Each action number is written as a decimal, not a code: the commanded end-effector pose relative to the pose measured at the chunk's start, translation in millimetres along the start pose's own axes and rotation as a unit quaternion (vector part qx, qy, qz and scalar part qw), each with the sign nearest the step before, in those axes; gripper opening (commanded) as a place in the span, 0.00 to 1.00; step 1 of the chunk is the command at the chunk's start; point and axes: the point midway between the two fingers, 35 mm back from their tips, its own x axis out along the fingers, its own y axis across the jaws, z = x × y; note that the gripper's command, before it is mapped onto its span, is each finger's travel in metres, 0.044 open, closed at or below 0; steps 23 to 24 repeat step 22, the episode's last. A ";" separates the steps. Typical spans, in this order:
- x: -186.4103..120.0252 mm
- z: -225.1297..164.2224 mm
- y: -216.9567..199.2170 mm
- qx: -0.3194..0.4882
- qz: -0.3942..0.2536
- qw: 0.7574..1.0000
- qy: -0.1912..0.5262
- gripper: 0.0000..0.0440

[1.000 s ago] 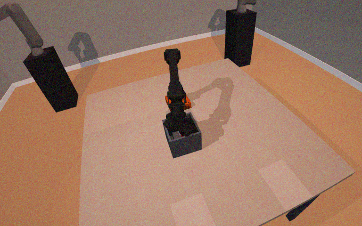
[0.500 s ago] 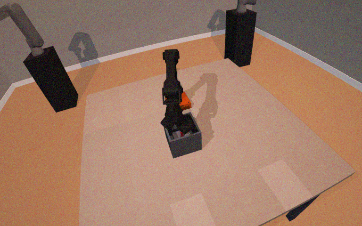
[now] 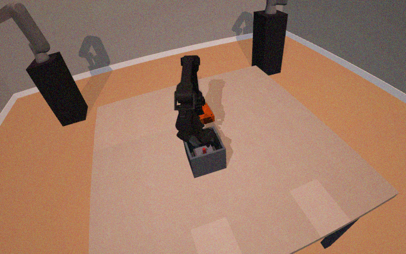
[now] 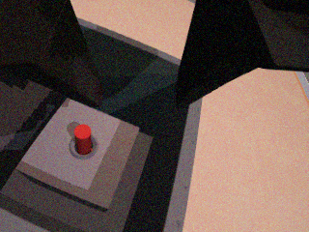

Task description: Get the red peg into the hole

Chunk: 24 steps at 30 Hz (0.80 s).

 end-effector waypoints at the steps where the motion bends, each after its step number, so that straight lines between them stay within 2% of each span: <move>1: -5.5 1.0 4.4 -0.003 0.011 1.000 0.008 0.51; 12: -34.9 9.8 24.5 -0.031 0.063 0.997 0.015 0.60; 22: -81.7 12.6 48.4 -0.080 0.127 0.989 0.001 0.66; 24: -81.7 12.6 48.4 -0.080 0.127 0.989 0.001 0.66</move>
